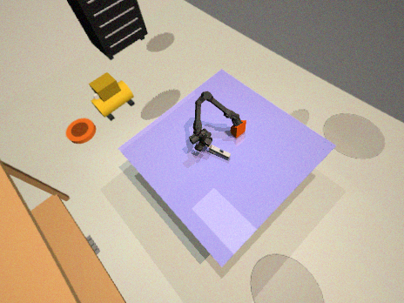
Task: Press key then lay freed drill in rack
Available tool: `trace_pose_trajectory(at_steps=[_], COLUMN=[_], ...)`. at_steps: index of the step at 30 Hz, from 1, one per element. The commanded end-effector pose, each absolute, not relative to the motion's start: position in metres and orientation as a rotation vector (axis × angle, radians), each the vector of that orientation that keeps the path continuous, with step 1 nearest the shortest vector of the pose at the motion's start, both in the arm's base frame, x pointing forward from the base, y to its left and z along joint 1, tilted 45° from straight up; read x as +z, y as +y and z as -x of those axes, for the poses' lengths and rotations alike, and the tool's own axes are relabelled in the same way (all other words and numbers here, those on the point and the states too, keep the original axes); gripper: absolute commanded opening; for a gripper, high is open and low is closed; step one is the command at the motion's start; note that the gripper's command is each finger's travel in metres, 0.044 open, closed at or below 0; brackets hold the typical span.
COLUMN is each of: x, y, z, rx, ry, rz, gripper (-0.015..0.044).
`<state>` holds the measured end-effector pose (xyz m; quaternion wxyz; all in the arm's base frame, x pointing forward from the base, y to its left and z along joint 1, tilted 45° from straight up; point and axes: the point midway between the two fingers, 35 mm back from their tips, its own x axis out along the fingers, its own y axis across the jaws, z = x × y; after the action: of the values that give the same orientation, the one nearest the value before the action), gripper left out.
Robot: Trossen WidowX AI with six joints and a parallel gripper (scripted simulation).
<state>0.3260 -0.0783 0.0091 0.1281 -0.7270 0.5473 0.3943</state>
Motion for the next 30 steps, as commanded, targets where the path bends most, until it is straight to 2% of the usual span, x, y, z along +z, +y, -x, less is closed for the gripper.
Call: trace_pose_trajectory(at_steps=[1,3,20,30], x=[0.018,0.021,0.01,0.007], y=[-0.082,-0.083,-0.079,-0.077], z=[-0.331,-0.333,-0.328,-0.327], rx=[1.134,1.134,1.135,1.135], ry=[1.586,1.586,1.586,1.586], rz=[2.121,2.122,2.121,2.121], gripper=[0.0,0.0,0.044,0.044])
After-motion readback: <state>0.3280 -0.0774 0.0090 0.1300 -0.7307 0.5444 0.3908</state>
